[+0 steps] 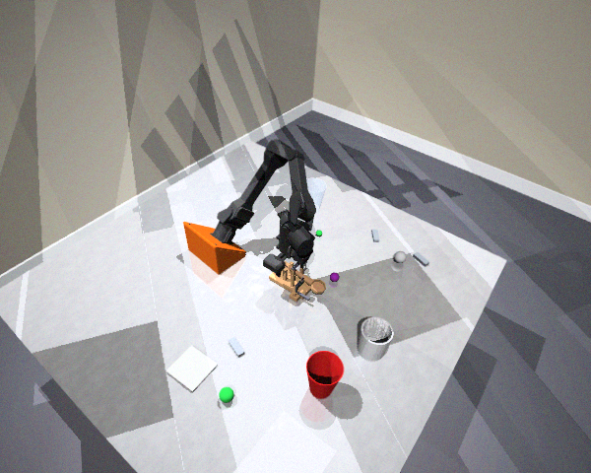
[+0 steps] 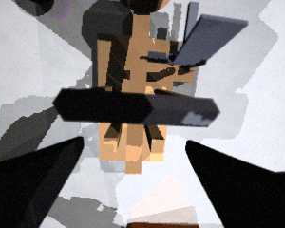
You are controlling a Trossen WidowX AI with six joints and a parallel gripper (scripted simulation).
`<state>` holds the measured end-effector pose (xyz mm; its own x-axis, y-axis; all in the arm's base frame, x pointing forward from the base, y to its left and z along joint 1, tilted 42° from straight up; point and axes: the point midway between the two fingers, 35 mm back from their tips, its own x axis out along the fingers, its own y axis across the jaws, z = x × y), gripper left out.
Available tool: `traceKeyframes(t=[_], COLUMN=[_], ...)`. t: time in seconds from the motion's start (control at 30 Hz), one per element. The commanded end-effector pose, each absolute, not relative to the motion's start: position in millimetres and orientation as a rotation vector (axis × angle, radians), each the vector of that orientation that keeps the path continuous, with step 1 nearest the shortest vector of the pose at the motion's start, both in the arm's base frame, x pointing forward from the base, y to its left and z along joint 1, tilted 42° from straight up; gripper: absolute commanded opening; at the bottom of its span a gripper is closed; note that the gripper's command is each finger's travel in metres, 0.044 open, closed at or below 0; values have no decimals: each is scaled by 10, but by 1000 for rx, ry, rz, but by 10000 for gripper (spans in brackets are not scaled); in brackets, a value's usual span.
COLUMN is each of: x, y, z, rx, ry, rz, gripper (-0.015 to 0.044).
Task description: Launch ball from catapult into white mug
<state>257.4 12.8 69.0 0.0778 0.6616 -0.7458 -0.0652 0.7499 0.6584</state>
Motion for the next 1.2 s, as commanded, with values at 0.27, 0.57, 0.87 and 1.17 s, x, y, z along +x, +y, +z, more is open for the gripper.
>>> traceKeyframes(t=[0.27, 0.57, 0.87, 1.17], x=[2552, 2571, 2571, 2571], y=[297, 287, 287, 210], z=[531, 535, 535, 613], rx=[541, 533, 533, 533], ry=[1406, 1399, 1399, 1400], rz=[590, 588, 588, 587], gripper=[440, 414, 177, 39])
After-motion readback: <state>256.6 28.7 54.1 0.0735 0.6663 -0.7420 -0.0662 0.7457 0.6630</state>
